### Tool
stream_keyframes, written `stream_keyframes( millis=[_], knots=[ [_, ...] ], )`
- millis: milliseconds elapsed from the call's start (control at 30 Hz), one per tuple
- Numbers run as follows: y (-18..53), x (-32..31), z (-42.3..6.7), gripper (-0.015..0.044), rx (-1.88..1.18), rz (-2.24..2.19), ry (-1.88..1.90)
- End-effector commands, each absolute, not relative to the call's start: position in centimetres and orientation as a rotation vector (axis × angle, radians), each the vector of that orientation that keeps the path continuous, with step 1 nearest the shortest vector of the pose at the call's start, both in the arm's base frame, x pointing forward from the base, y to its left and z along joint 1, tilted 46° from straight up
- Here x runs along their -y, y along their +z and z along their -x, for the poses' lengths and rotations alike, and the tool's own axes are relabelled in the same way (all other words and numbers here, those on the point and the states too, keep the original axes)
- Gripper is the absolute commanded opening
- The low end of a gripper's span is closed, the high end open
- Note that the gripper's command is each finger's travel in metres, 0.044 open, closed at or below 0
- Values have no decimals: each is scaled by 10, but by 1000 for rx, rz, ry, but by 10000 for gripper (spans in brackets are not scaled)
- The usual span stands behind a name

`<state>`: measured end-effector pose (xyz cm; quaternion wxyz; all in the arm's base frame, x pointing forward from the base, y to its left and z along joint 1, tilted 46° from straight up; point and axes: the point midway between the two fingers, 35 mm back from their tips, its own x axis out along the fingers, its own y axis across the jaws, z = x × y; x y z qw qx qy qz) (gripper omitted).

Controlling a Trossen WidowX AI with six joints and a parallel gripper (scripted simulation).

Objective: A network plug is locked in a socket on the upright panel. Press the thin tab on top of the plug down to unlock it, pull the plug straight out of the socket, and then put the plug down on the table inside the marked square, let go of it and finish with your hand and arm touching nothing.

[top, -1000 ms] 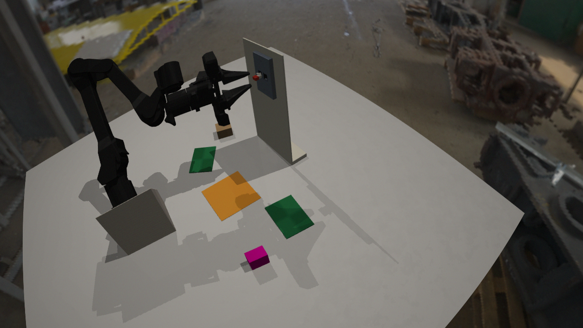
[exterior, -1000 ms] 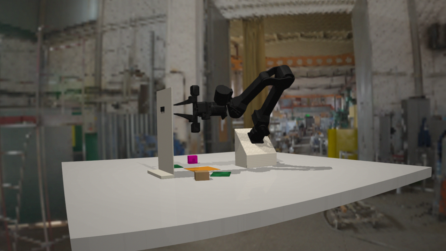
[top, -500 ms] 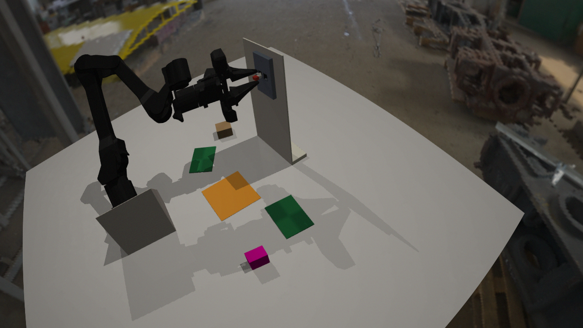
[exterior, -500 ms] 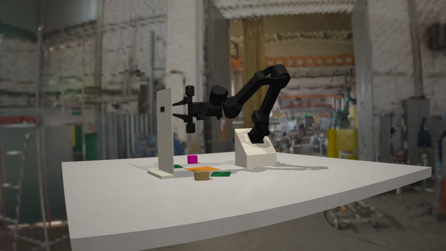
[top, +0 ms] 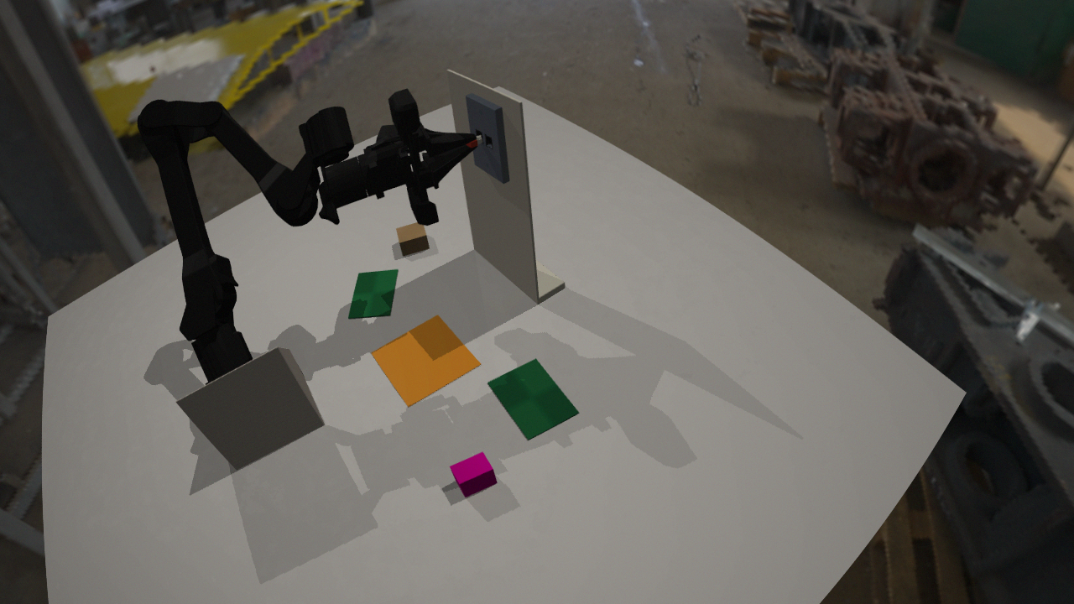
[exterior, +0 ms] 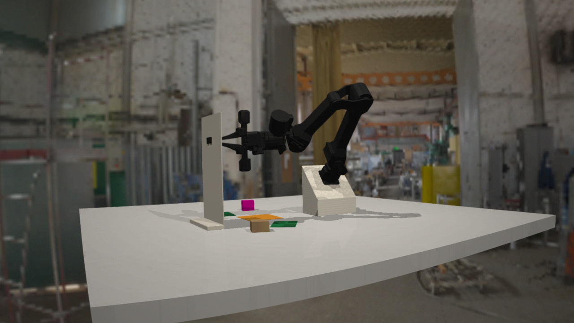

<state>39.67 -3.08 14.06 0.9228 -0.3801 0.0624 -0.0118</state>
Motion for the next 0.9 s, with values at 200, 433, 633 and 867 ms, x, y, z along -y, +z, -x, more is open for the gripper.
stream_keyframes(
  millis=[200, 433, 633, 867],
  knots=[
    [140, 31, -395, 0, -129, 776, -24],
    [140, 31, -391, 0, -129, 776, -24],
    [140, 32, -387, 0, -130, 776, -24],
    [139, 32, -383, 0, -130, 776, -24]
  ],
)
